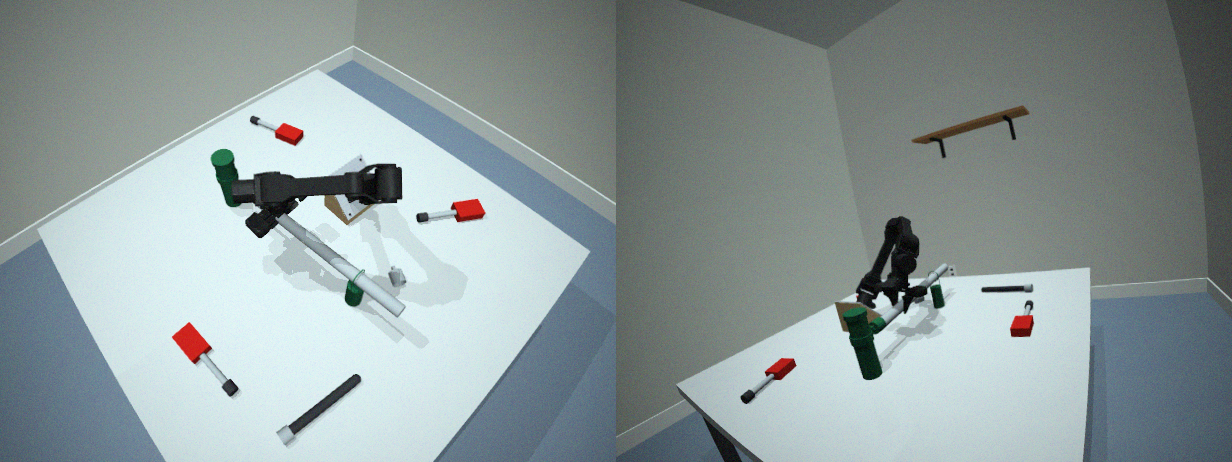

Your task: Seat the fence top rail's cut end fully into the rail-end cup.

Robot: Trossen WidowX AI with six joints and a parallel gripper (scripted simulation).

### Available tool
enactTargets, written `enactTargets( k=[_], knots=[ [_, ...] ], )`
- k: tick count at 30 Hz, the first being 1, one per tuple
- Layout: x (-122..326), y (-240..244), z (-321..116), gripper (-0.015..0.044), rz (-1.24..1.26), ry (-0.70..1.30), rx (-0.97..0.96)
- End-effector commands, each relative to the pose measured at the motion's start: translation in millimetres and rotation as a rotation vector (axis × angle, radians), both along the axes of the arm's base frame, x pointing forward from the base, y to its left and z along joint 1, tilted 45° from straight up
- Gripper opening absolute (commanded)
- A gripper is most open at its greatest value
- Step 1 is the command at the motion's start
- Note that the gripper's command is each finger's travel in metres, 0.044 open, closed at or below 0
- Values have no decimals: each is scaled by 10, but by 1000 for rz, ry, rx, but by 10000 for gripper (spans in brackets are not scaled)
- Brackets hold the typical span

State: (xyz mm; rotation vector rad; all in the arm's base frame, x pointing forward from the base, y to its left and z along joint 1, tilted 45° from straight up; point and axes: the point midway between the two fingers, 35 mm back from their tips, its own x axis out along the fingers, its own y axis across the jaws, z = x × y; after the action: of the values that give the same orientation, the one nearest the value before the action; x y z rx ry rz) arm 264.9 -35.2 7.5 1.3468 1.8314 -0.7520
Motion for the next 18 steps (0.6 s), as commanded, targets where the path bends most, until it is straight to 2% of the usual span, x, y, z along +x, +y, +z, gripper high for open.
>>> enactTargets(
  k=[1,18],
  knots=[
    [1,-1,0,0,0,-1,0],
    [70,-86,-8,0,0,-1,-1]
  ],
)
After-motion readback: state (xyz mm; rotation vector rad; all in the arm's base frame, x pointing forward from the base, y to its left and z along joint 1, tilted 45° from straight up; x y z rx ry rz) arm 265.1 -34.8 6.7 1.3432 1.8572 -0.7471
